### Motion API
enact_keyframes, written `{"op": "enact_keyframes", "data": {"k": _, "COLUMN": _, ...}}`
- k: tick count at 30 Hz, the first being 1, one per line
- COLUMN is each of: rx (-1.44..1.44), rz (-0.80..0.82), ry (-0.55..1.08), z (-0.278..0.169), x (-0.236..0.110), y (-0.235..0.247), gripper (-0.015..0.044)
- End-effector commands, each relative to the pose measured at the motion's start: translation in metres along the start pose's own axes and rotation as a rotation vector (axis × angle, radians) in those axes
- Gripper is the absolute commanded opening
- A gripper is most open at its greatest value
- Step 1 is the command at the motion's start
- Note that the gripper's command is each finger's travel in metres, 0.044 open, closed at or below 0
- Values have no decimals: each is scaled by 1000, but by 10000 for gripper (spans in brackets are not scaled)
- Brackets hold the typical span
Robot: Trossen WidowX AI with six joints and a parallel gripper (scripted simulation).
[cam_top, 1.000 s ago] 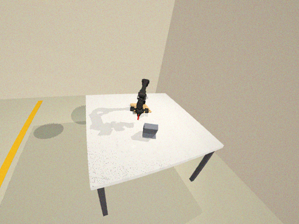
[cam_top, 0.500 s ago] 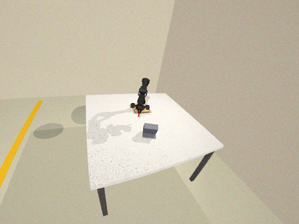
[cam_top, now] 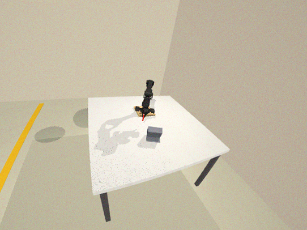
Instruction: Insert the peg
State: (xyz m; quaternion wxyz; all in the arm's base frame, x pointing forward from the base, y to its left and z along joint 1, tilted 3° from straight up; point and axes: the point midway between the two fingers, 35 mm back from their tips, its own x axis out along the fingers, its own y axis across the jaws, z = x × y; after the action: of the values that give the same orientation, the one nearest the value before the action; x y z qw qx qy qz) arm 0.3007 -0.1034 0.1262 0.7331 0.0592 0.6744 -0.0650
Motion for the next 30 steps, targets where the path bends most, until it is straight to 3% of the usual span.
{"op": "enact_keyframes", "data": {"k": 1, "rx": -31, "rz": -14, "ry": -13, "z": 0, "x": 3, "y": 2, "gripper": 0}}
{"op": "enact_keyframes", "data": {"k": 30, "rx": -212, "rz": -106, "ry": -159, "z": 10, "x": 10, "y": 20, "gripper": 0}}
